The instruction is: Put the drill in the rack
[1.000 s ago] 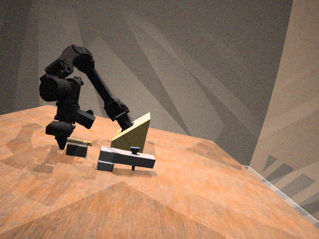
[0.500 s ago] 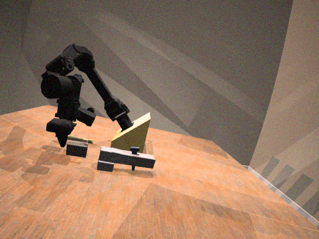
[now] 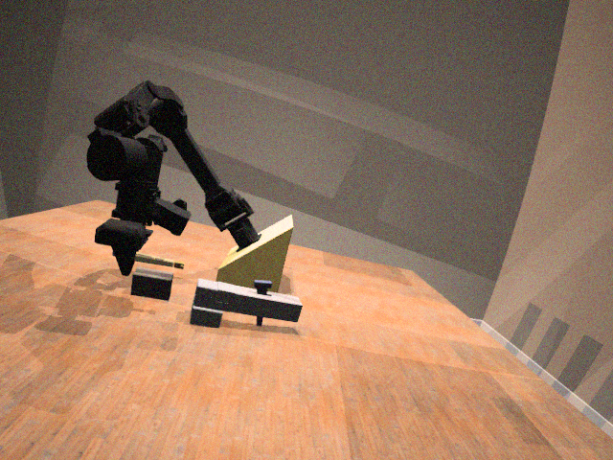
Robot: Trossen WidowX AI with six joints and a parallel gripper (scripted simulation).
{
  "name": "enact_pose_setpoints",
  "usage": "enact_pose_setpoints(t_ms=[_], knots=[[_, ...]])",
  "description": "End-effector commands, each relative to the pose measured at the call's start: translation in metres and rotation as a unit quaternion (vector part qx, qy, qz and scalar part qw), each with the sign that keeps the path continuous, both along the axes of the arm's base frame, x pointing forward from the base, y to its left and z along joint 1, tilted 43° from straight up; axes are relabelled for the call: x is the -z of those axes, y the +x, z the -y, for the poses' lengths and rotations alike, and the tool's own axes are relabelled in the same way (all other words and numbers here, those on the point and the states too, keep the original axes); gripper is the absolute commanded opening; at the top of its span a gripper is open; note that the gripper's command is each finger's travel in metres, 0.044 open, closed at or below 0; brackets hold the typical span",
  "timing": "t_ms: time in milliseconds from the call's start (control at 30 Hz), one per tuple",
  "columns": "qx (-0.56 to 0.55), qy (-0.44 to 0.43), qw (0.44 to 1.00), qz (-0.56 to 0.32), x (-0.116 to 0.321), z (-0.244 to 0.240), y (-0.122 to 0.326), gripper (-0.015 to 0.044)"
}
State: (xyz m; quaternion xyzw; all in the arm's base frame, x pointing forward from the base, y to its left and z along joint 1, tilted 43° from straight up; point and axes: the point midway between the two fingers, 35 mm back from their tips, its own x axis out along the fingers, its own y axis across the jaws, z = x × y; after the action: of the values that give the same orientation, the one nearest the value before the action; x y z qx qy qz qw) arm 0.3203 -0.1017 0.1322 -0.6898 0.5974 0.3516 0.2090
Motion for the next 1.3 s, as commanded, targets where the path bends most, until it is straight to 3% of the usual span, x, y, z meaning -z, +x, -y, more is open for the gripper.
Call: enact_pose_setpoints(t_ms=[0, 1267], knots=[[0.001, -0.001, 1.000, 0.002, -0.002, -0.002, 0.000, 0.0000], [0.001, -0.001, 1.000, 0.001, -0.013, 0.020, -0.053, 0.0000]])
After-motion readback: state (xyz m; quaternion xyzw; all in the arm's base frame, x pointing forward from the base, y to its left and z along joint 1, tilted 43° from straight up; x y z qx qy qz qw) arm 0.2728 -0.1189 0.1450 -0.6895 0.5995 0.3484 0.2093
